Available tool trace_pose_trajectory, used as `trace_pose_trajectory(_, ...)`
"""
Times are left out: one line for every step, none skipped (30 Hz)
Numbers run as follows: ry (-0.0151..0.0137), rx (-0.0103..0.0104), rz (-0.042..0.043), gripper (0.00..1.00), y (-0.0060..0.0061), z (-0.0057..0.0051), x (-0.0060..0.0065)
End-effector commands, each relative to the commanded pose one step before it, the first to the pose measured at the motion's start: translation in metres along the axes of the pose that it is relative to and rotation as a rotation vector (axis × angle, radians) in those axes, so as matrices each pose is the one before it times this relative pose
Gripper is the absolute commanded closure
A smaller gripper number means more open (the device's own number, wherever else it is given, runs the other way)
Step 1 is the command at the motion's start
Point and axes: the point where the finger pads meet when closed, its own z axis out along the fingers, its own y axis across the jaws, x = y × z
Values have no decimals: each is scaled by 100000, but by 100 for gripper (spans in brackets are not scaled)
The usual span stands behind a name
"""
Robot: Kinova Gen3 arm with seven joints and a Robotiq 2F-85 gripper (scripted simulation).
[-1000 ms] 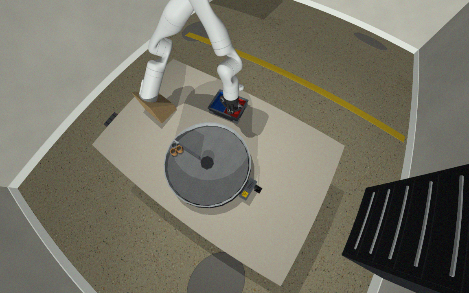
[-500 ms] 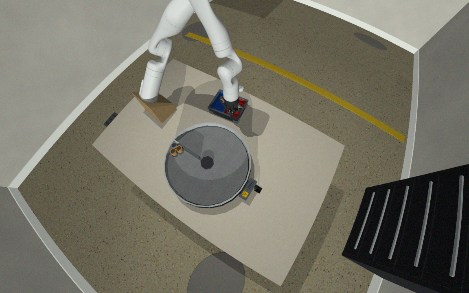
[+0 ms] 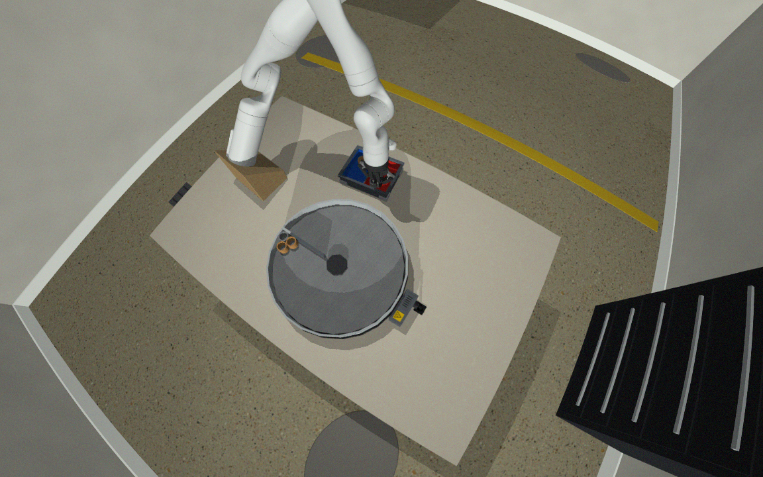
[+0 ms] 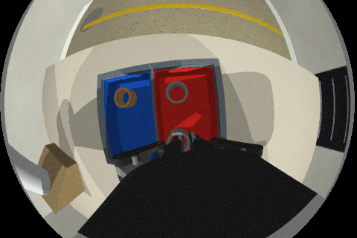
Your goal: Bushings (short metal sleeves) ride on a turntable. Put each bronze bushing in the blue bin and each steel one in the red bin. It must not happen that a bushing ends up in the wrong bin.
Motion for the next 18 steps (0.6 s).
trace_pose_trajectory(91, 165, -30, 100, -45, 327, 37)
trace_pose_trajectory(2, 4, -1, 100, -1, 122, 1)
trace_pose_trajectory(0, 0, 0, 100, 0, 0, 0)
trace_pose_trajectory(0, 0, 0, 100, 0, 0, 0)
trace_pose_trajectory(0, 0, 0, 100, 0, 0, 0)
trace_pose_trajectory(2, 4, -1, 100, -1, 122, 1)
trace_pose_trajectory(2, 4, -1, 100, -1, 122, 1)
trace_pose_trajectory(2, 4, -1, 100, -1, 122, 1)
trace_pose_trajectory(2, 4, -1, 100, -1, 122, 1)
trace_pose_trajectory(2, 4, -1, 100, -1, 122, 1)
trace_pose_trajectory(0, 0, 0, 100, 0, 0, 0)
trace_pose_trajectory(0, 0, 0, 100, 0, 0, 0)
trace_pose_trajectory(0, 0, 0, 100, 0, 0, 0)
trace_pose_trajectory(0, 0, 0, 100, 0, 0, 0)
trace_pose_trajectory(0, 0, 0, 100, 0, 0, 0)
trace_pose_trajectory(0, 0, 0, 100, 0, 0, 0)
trace_pose_trajectory(0, 0, 0, 100, 0, 0, 0)
trace_pose_trajectory(0, 0, 0, 100, 0, 0, 0)
